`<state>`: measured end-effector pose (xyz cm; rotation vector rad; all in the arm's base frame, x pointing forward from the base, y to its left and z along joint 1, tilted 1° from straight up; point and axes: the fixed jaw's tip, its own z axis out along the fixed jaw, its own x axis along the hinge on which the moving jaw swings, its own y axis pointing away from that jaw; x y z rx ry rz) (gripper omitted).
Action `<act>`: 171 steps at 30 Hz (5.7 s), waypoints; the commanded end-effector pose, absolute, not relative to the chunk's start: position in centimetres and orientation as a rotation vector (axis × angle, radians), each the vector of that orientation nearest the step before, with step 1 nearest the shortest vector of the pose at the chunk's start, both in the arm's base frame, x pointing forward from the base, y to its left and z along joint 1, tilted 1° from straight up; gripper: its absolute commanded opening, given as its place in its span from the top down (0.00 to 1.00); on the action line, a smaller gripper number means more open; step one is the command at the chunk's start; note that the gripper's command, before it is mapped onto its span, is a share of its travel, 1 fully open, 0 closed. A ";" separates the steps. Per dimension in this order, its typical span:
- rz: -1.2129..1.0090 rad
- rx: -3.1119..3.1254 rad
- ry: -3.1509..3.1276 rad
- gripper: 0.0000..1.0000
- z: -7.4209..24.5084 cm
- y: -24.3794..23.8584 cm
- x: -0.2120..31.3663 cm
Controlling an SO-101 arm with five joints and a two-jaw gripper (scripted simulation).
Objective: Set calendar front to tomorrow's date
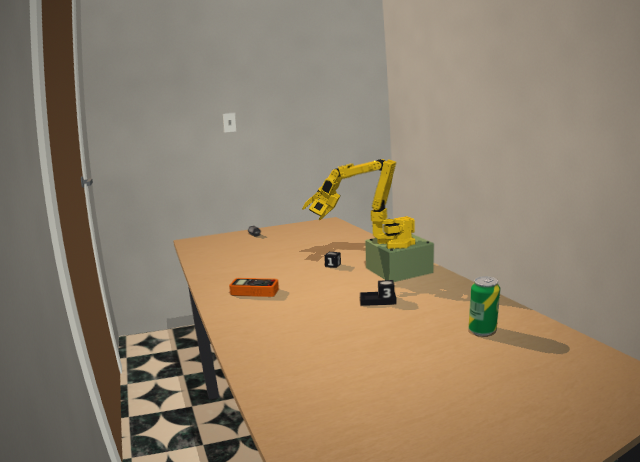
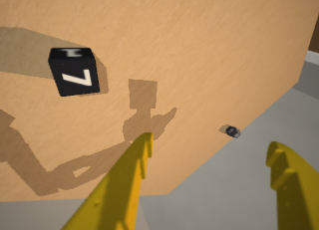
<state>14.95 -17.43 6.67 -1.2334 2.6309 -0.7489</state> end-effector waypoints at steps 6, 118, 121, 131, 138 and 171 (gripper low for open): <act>-0.746 -1.116 2.715 0.65 6.1 -18.9 13.1; 0.010 -1.172 2.916 0.65 -7.3 -14.4 9.5; 0.010 -1.172 2.916 0.65 -7.3 -14.4 9.5; 0.010 -1.172 2.916 0.67 -7.3 -14.5 9.6; 0.010 -1.172 2.916 0.68 -7.3 -14.6 9.7; 0.010 -1.172 2.916 0.74 -7.3 -14.9 10.0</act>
